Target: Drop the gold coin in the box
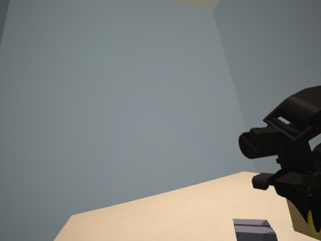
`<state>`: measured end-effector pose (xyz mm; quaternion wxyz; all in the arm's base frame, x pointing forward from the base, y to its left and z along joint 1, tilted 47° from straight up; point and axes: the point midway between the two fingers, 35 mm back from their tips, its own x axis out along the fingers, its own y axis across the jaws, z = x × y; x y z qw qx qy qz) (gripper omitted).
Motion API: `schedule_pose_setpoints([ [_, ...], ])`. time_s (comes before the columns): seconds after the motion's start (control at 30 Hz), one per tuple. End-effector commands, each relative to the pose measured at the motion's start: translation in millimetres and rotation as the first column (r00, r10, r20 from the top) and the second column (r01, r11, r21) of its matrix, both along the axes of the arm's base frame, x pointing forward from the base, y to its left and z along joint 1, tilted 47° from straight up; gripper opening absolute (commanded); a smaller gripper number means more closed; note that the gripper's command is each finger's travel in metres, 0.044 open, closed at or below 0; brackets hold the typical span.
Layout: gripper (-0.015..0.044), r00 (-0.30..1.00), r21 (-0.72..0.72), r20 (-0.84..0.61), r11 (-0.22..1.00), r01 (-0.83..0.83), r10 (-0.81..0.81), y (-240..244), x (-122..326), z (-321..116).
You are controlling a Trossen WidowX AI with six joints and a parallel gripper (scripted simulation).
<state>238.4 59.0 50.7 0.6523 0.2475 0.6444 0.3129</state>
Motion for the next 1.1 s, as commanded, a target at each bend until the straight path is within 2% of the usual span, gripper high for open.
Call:
schedule_pose_setpoints([
  [0.0,0.0000,1.000,-0.004,0.006,1.000,-0.006,0.006,-5.1,-1.0,6.1],
  [0.1,0.0000,1.000,-0.004,-0.009,1.000,0.009,-0.009,-5.3,-1.1,6.5],
  [0.4,0.0000,0.952,-0.035,-0.220,0.977,0.208,-0.211,-4.7,-1.3,7.5],
  [0.87,0.0000,0.710,-0.166,-0.505,0.863,0.477,-0.490,-3.6,-1.7,9.3],
  [1.07,0.0000,0.675,-0.185,-0.529,0.846,0.500,-0.514,-3.5,-1.8,9.5],
])
